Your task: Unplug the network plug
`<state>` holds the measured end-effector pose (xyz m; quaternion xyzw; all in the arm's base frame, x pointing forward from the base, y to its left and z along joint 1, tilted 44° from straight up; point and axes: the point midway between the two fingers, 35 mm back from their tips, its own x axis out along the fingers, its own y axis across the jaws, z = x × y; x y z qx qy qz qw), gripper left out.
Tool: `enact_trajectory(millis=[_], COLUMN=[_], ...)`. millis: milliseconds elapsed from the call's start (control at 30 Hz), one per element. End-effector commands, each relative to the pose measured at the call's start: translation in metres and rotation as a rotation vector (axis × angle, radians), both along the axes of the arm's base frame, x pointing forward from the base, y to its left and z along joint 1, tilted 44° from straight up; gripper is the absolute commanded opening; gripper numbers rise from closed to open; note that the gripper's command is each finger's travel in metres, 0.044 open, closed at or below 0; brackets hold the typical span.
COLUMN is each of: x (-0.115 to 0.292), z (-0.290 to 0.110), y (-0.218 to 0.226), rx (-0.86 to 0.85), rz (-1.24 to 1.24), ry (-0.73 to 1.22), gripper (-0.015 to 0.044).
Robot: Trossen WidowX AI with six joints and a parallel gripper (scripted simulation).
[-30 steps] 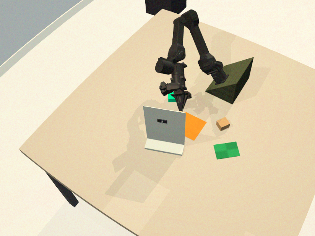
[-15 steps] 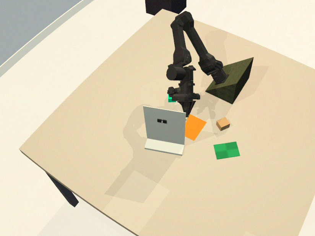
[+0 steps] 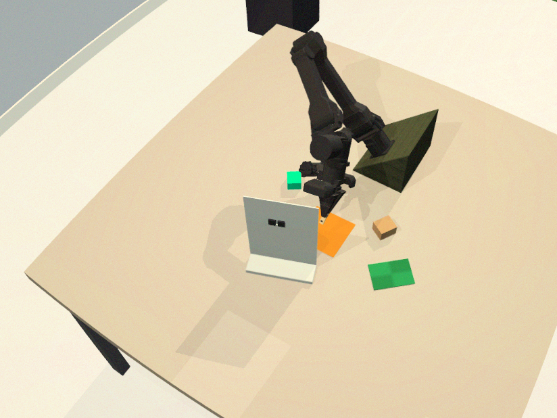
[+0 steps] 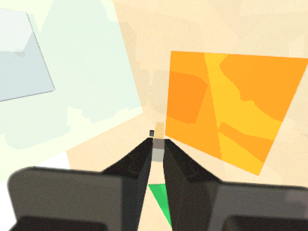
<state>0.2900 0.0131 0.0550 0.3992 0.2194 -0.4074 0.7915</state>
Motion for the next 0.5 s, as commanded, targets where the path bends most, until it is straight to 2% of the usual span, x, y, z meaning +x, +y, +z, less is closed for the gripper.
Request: enact_trajectory(millis=[0, 200, 467], x=[-0.0056, -0.0108, -0.0106], z=[-0.0041, -0.0035, -0.0061], y=[-0.0015, -0.0009, -0.0028], rx=[-0.065, -0.146, -0.148], rz=[-0.048, -0.095, -0.097], ry=[-0.02, -0.074, -0.075], gripper=[0.0, 0.0, 0.0])
